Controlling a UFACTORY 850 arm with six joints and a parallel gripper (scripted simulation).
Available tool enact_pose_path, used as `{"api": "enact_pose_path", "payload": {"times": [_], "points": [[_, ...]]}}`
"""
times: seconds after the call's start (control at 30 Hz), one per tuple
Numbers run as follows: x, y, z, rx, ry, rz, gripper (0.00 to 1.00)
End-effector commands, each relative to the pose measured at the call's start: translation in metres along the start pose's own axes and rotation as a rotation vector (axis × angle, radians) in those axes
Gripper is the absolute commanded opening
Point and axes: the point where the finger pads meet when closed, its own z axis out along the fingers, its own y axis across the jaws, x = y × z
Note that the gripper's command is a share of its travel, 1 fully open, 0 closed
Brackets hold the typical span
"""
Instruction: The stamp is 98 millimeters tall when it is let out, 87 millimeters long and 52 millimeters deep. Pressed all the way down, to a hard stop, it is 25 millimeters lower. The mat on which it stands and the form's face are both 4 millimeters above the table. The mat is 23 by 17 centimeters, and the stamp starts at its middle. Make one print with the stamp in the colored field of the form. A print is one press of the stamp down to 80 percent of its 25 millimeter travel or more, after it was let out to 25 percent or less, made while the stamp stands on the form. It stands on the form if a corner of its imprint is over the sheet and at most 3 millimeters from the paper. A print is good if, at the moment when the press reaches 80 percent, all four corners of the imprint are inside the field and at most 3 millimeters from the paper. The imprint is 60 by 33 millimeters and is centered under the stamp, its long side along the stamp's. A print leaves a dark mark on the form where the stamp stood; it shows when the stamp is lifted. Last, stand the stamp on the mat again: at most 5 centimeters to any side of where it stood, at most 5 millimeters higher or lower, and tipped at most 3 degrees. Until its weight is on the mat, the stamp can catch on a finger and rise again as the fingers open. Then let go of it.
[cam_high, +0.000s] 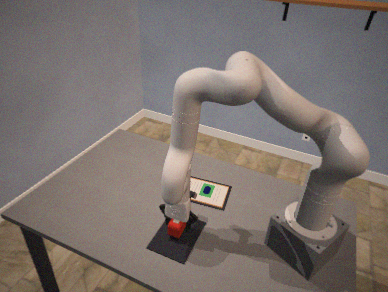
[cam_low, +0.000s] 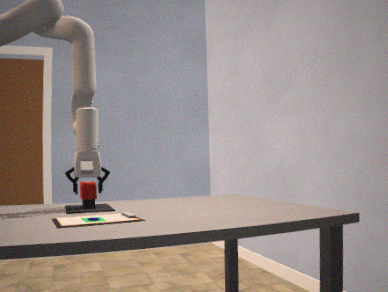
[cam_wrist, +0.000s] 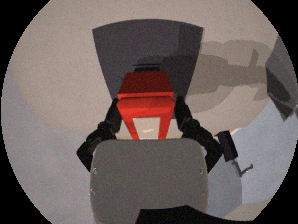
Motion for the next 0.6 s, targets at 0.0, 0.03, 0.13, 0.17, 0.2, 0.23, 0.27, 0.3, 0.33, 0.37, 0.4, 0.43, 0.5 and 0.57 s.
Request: {"api": "enact_pose_path", "payload": {"times": [0.0,0.03,0.13,0.17,0.2,0.23,0.27,0.3,0.33,0.37,0.4,0.43,0.5,0.57], "points": [[0.000,-0.001,-0.001,0.002,-0.001,0.000,0.97],[0.000,-0.001,-0.001,0.002,-0.001,0.000,0.97],[0.000,-0.001,-0.001,0.002,-0.001,0.000,0.97],[0.000,-0.001,-0.001,0.002,-0.001,0.000,0.97],[0.000,-0.001,-0.001,0.002,-0.001,0.000,0.97],[0.000,-0.001,-0.001,0.002,-0.001,0.000,0.97],[0.000,-0.001,-0.001,0.002,-0.001,0.000,0.97],[0.000,-0.001,-0.001,0.002,-0.001,0.000,0.97],[0.000,-0.001,-0.001,0.002,-0.001,0.000,0.97],[0.000,-0.001,-0.001,0.002,-0.001,0.000,0.97],[0.000,-0.001,-0.001,0.002,-0.001,0.000,0.97],[0.000,-0.001,-0.004,0.002,-0.001,0.000,0.97],[0.000,-0.001,-0.011,0.002,-0.001,0.000,0.97],[0.000,-0.001,-0.022,0.002,-0.001,0.000,0.97]]}}
